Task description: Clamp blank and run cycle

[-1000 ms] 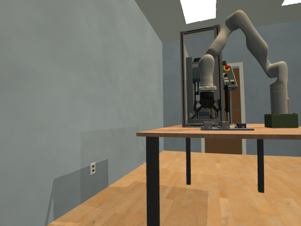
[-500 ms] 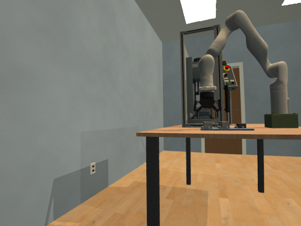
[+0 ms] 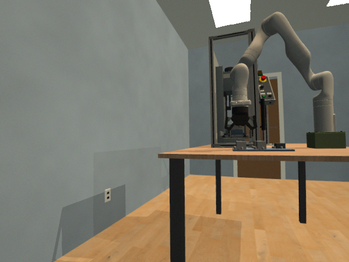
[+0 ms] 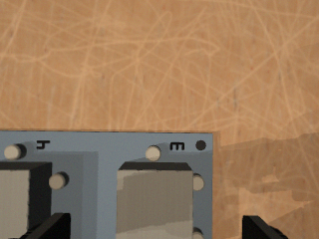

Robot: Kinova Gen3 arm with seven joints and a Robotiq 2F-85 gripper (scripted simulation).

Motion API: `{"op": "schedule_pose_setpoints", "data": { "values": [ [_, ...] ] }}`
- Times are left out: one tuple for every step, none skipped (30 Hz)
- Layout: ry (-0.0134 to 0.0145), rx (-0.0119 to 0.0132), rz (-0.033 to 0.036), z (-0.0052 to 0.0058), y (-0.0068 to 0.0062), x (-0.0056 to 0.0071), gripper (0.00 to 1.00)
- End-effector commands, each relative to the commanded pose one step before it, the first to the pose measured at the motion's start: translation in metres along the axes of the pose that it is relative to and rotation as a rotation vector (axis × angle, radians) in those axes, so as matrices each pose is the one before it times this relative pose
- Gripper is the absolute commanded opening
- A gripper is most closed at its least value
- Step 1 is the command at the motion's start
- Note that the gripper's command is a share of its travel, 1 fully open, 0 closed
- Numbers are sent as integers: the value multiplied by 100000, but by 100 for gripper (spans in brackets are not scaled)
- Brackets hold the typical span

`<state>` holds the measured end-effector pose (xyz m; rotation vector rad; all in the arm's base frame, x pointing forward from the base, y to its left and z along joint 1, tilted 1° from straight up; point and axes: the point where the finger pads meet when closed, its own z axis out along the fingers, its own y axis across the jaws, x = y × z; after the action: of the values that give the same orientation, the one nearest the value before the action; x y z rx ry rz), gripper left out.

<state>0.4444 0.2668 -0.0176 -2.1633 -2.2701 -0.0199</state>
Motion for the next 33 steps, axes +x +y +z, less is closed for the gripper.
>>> {"op": "schedule_pose_setpoints", "data": {
  "values": [
    [15,129,-72,179,-118,-185,100],
    [-24,78,-18,69,-46,-56,100],
    [0,0,0,0,0,0,100],
    [0,0,0,0,0,0,100],
    [0,0,0,0,0,0,100],
    [0,0,0,0,0,0,100],
    [0,0,0,0,0,0,100],
    [0,0,0,0,0,0,100],
    [0,0,0,0,0,0,100],
    [0,0,0,0,0,0,100],
    [0,0,0,0,0,0,100],
    [0,0,0,0,0,0,100],
    [0,0,0,0,0,0,100],
    [0,0,0,0,0,0,100],
    [116,-303,138,-173,177,220,100],
    [-29,76,-35,100,-3,-4,100],
    [-29,76,-35,100,-3,-4,100],
    [-29,76,-35,100,-3,-4,100],
    [-29,76,-35,100,-3,-4,100],
    [0,0,0,0,0,0,100],
    [0,0,0,0,0,0,100],
    [0,0,0,0,0,0,100],
    [0,0,0,0,0,0,100],
    [0,0,0,0,0,0,100],
    [0,0,0,0,0,0,100],
    [0,0,0,0,0,0,100],
    [0,0,0,0,0,0,100],
    [0,0,0,0,0,0,100],
    [0,0,0,0,0,0,100],
    [0,0,0,0,0,0,100],
    [0,0,0,0,0,0,100],
    [-242,185,139,-15,-162,-112,100],
    [60,-46,-35,99,12,6,100]
  ]
}}
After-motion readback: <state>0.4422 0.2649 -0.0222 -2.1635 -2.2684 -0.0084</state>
